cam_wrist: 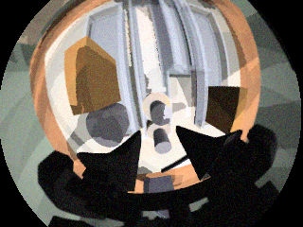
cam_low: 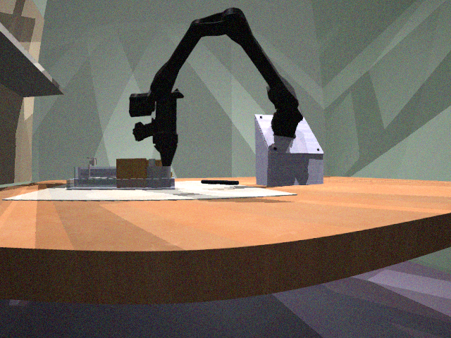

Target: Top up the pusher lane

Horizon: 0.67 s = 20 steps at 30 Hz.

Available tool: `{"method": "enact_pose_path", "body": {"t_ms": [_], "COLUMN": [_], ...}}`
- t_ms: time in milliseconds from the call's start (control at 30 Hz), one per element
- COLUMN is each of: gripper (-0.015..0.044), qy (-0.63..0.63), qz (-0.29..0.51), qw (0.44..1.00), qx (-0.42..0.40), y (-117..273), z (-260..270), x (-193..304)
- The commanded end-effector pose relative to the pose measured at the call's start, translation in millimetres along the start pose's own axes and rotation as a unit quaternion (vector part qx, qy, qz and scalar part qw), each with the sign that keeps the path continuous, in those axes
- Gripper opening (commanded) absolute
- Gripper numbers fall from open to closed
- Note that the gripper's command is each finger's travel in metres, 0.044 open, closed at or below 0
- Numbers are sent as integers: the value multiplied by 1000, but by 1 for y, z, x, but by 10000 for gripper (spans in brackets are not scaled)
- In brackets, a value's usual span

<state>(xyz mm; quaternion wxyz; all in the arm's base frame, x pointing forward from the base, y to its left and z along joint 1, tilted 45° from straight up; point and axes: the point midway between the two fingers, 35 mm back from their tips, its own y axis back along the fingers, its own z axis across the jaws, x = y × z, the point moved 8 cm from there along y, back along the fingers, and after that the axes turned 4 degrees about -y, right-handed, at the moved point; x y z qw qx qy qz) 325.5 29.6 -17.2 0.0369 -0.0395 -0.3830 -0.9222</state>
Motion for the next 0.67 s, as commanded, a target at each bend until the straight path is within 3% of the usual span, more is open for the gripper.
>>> {"method": "enact_pose_path", "body": {"t_ms": [0, 633], "gripper": [271, 271], "qy": [4, 3], "qz": [-3, -2], "qw": [1000, 1000], "qx": [2, 2], "y": [12, 14], "z": [0, -5], "x": [-2, 42]}}
